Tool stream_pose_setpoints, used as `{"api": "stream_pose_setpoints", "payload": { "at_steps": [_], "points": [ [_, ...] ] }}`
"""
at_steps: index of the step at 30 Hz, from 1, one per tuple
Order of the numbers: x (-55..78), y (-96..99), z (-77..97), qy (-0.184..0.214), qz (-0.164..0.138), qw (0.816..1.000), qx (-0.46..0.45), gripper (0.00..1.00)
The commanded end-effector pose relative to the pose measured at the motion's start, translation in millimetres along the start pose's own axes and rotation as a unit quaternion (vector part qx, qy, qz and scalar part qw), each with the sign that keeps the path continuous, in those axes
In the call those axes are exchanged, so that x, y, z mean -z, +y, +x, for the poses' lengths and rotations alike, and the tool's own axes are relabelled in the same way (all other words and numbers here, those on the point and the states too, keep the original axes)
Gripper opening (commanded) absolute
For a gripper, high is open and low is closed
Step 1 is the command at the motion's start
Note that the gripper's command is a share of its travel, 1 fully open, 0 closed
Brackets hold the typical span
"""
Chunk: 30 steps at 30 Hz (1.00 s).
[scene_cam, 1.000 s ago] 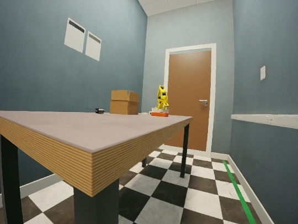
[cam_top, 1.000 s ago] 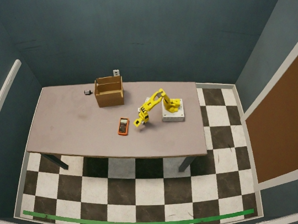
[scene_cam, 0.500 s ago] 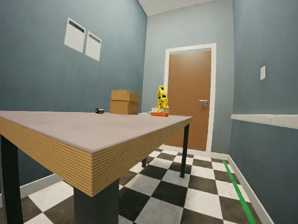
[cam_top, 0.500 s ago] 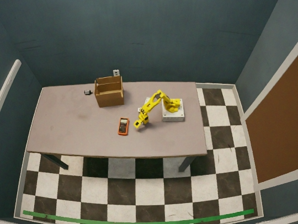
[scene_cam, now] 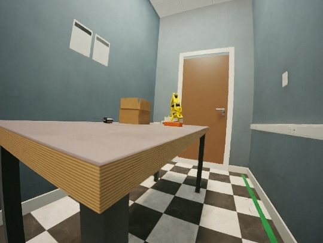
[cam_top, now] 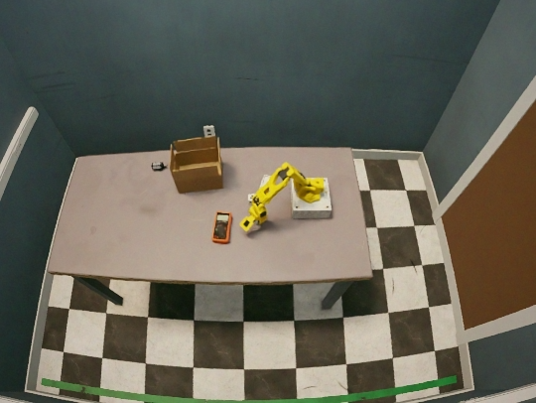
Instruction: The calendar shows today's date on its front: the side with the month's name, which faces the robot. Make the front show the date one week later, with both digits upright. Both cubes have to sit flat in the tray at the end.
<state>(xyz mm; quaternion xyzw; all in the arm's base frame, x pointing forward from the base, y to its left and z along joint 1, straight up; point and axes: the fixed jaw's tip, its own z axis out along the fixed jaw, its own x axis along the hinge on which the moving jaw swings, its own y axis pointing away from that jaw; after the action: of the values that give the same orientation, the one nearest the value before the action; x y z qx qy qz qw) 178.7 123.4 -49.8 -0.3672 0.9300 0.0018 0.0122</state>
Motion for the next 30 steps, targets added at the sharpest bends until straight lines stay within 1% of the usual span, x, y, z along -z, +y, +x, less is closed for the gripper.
{"api": "stream_pose_setpoints", "payload": {
  "at_steps": [1,16,30],
  "points": [
    [-5.5,2.8,5.0,0.012,-0.003,1.000,-0.002,0.35],
    [-5.5,0.7,5.0,0.012,-0.003,1.000,-0.002,0.32],
    [-5.6,-4.8,4.9,0.012,-0.003,1.000,-0.002,0.25]
  ]
}}
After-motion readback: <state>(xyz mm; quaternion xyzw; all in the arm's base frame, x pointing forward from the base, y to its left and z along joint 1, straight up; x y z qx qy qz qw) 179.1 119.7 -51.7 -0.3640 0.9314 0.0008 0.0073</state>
